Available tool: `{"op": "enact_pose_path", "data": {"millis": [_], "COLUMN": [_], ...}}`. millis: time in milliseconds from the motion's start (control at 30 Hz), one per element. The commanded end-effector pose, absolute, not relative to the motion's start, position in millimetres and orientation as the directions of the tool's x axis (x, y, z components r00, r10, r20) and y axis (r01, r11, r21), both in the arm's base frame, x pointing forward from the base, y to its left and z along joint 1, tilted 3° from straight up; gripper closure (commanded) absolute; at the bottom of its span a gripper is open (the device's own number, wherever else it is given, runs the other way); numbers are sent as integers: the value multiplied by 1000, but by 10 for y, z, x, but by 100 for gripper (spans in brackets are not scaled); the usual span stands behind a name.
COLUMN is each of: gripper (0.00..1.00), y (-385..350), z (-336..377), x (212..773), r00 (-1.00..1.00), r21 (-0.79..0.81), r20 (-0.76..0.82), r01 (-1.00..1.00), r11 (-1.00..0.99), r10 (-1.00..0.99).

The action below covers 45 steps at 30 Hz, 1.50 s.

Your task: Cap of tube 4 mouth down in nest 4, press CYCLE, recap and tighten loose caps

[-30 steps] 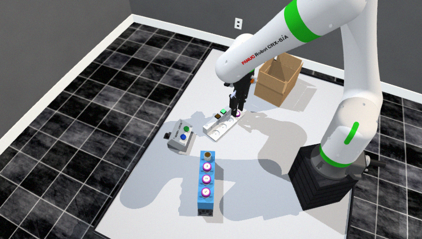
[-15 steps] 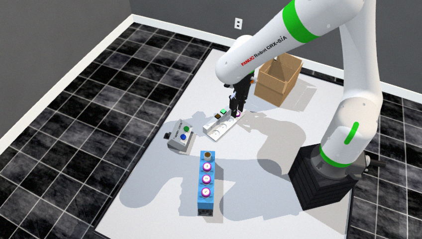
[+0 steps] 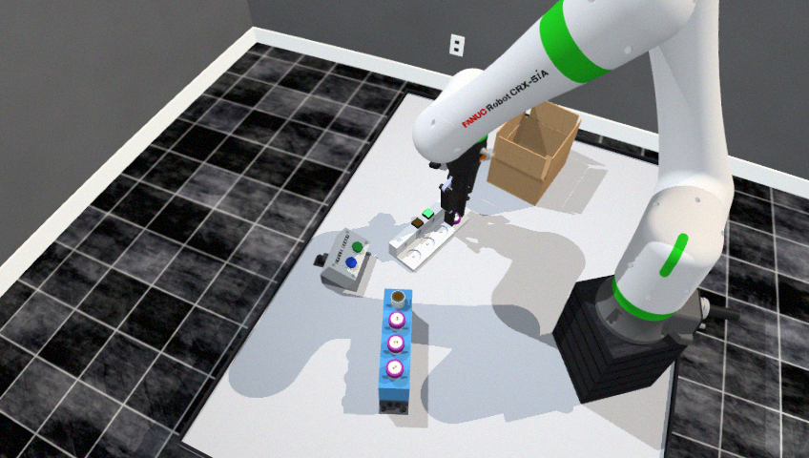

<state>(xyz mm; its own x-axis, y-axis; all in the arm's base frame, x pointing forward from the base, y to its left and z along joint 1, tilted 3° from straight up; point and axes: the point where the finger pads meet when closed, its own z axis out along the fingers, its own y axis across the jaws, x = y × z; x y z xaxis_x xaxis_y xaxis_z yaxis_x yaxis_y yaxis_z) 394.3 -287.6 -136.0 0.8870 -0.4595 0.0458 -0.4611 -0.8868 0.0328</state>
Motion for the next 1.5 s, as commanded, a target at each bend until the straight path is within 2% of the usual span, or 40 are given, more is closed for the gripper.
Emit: {"op": "enact_pose_path", "data": {"millis": [0, 300, 1400, 1467], "gripper": [70, 70, 70, 70], "y": [-2880, -2880, -2810, -2647], "z": [-1354, -1354, 38, 31], "x": [3949, 3949, 3912, 3944], "r00": [887, 887, 887, 798], "r21": [33, 33, 33, 25], "r20": [47, 47, 47, 52], "r01": [-461, -461, -461, -602], "r11": [-887, -887, -887, -798], "r10": [-459, -459, -459, -600]}}
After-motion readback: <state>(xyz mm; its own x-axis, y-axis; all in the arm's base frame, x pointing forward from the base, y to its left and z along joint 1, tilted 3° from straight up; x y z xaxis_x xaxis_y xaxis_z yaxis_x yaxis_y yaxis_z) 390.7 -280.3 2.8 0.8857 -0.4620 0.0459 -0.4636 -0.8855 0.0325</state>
